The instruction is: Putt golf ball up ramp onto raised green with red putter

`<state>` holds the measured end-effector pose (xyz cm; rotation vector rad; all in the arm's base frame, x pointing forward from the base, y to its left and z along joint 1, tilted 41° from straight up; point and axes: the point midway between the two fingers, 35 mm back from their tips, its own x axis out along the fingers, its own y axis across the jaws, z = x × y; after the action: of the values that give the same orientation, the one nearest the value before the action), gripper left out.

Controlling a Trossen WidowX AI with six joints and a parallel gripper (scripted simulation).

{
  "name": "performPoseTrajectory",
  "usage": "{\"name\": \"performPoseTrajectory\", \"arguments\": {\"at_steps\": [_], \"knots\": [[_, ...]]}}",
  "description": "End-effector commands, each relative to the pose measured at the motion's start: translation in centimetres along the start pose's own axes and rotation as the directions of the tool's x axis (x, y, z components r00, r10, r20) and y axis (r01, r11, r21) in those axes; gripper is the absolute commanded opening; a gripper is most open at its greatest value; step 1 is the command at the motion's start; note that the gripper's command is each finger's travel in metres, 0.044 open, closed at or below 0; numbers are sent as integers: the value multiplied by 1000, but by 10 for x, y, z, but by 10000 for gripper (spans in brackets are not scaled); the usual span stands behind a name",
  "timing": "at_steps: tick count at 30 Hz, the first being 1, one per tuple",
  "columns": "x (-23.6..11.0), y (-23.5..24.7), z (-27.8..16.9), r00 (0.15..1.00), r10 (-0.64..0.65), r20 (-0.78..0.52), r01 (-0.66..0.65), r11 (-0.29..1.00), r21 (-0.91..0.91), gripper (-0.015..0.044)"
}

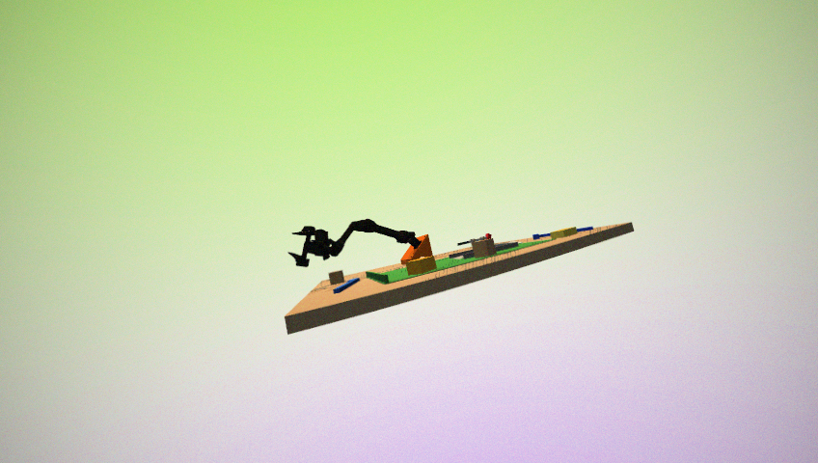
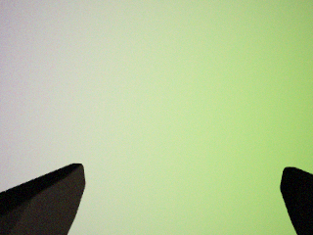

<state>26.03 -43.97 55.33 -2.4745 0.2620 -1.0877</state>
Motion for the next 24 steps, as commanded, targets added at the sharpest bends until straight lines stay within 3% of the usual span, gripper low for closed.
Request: {"name": "performPoseTrajectory", "arguments": {"at_steps": [1, 5, 14, 24], "knots": [[0, 0, 1, 1000, 1, 1, -1, 1000, 4, 426], [7, 4, 28, 999, 26, 28, -29, 994, 104, 440], [22, 15, 165, 964, 157, 217, -242, 858, 453, 440], [-6, -3, 335, 818, 267, 510, -558, 585, 588, 440]]}}
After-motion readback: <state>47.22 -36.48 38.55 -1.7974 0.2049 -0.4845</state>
